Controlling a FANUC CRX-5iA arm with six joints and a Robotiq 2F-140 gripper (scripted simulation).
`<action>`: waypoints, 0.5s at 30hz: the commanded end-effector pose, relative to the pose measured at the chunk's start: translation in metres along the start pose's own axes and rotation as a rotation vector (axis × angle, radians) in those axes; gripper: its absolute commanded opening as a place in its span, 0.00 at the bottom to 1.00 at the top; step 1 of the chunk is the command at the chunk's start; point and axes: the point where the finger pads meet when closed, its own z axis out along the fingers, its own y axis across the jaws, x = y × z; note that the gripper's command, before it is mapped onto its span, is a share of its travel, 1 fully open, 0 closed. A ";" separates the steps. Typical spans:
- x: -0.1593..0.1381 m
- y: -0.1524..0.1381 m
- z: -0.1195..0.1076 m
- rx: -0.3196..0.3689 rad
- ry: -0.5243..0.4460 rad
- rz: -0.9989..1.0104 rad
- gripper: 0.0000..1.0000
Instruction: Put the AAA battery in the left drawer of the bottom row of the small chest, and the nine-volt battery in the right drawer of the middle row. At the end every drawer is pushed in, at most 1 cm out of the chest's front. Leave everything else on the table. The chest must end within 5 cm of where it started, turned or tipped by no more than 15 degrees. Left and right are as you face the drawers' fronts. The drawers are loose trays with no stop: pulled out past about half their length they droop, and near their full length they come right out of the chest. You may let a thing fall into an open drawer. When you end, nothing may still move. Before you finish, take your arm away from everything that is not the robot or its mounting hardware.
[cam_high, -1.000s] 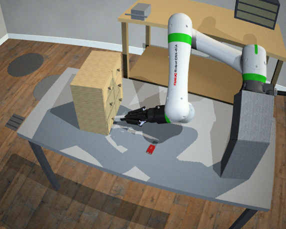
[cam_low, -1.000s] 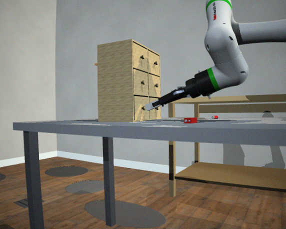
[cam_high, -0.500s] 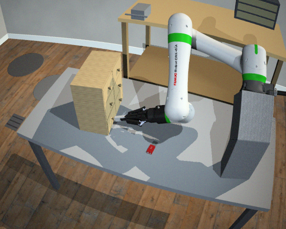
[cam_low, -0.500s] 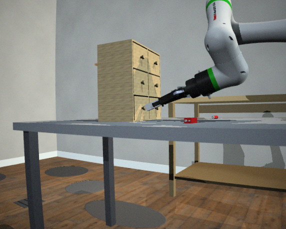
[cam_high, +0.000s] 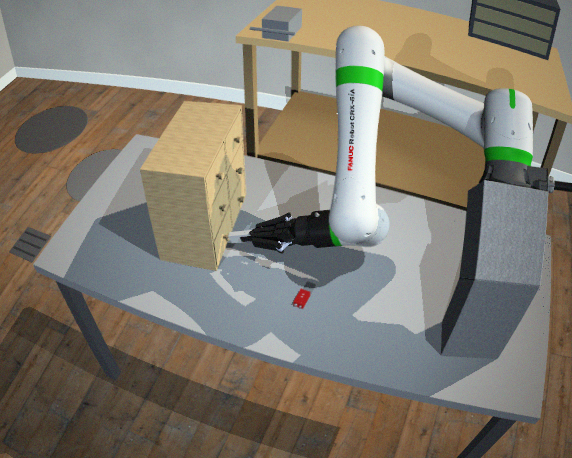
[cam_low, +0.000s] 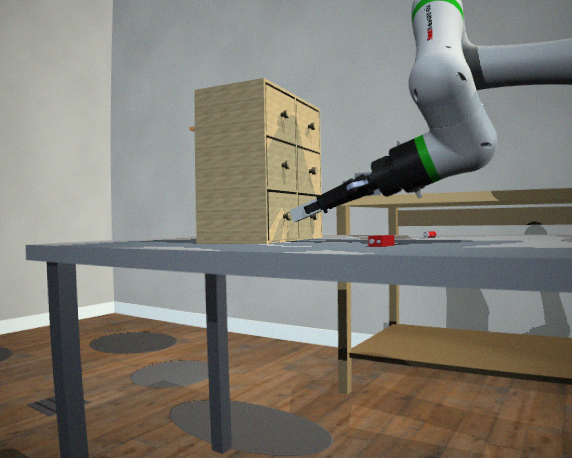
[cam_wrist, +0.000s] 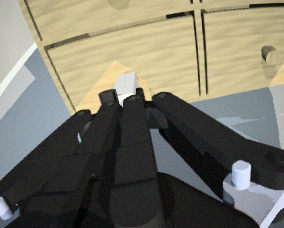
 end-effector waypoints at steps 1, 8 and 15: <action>0.000 0.000 0.000 0.000 0.000 0.000 0.00; -0.003 0.000 -0.010 0.000 0.000 0.000 0.00; -0.012 0.000 -0.033 0.000 0.000 0.000 0.00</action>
